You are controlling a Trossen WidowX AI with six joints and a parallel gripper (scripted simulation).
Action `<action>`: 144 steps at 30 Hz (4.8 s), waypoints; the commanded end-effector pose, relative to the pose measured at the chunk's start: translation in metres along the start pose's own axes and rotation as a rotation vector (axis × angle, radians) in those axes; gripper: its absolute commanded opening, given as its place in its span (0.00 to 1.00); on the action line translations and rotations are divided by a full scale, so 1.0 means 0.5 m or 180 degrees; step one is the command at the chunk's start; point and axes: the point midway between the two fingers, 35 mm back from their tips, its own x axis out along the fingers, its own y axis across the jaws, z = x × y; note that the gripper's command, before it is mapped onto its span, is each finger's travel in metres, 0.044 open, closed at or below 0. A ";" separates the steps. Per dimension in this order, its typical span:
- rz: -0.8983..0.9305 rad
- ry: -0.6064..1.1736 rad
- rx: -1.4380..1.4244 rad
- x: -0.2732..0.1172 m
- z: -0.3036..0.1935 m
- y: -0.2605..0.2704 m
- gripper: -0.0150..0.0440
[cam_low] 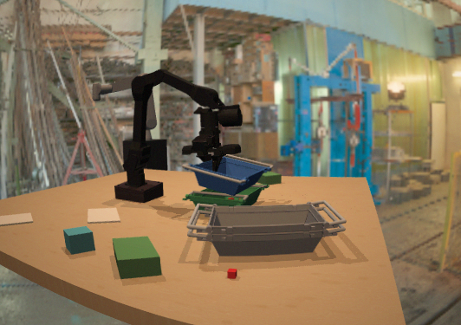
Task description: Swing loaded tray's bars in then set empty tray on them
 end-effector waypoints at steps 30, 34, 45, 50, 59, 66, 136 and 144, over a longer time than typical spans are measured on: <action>-0.0102 0.0001 -0.0008 0.013 0.001 -0.012 0.25; -0.0102 0.0001 -0.0008 0.013 0.001 -0.012 0.25; -0.0092 0.0001 -0.0007 0.025 0.001 -0.016 0.25; -0.0103 0.0001 -0.0008 0.028 0.001 -0.018 0.25; -0.0103 0.0001 -0.0008 0.028 0.001 -0.018 0.25; -0.0103 0.0001 -0.0008 0.028 0.001 -0.018 0.25; -0.0103 0.0000 -0.0008 0.043 0.001 -0.022 0.25; -0.0103 0.0000 -0.0008 0.043 0.001 -0.022 0.25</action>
